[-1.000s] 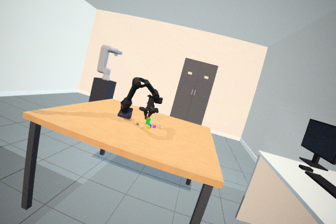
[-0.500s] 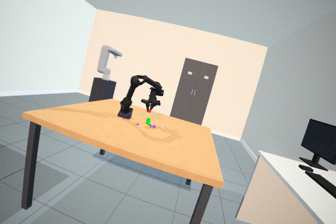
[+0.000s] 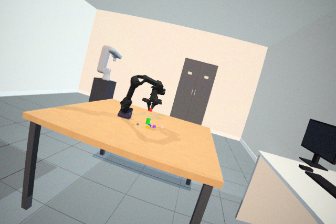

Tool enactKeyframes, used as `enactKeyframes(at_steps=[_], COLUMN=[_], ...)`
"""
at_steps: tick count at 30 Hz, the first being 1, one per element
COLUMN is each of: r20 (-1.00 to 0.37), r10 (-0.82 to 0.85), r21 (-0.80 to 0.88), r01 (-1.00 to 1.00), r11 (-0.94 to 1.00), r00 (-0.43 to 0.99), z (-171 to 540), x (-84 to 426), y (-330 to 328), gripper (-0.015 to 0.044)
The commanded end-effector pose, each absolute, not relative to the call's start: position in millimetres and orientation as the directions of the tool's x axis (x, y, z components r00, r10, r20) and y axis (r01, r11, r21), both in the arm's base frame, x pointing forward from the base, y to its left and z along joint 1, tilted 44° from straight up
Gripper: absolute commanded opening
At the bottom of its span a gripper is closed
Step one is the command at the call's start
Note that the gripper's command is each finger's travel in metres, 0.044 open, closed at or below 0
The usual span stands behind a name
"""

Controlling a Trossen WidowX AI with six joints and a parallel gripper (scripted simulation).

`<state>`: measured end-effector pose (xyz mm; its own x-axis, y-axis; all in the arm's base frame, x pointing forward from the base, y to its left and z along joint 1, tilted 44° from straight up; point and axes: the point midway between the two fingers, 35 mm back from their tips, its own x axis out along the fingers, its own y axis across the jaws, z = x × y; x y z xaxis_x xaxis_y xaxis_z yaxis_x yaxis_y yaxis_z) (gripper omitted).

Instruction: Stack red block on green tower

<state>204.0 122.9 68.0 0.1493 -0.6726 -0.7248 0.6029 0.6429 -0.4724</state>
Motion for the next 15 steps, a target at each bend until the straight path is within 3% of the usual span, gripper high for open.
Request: enactKeyframes(at_steps=[1,15], r20=[-0.726,-0.725], r10=[-0.670,-0.671], r21=[-0.464,-0.464], r01=[0.608,0.608], r11=[0.645,0.644], r00=[0.157,0.157], z=[79.6,54.6], x=[216.0,221.8], y=[115.7,92.1], gripper=[0.0000,0.0000])
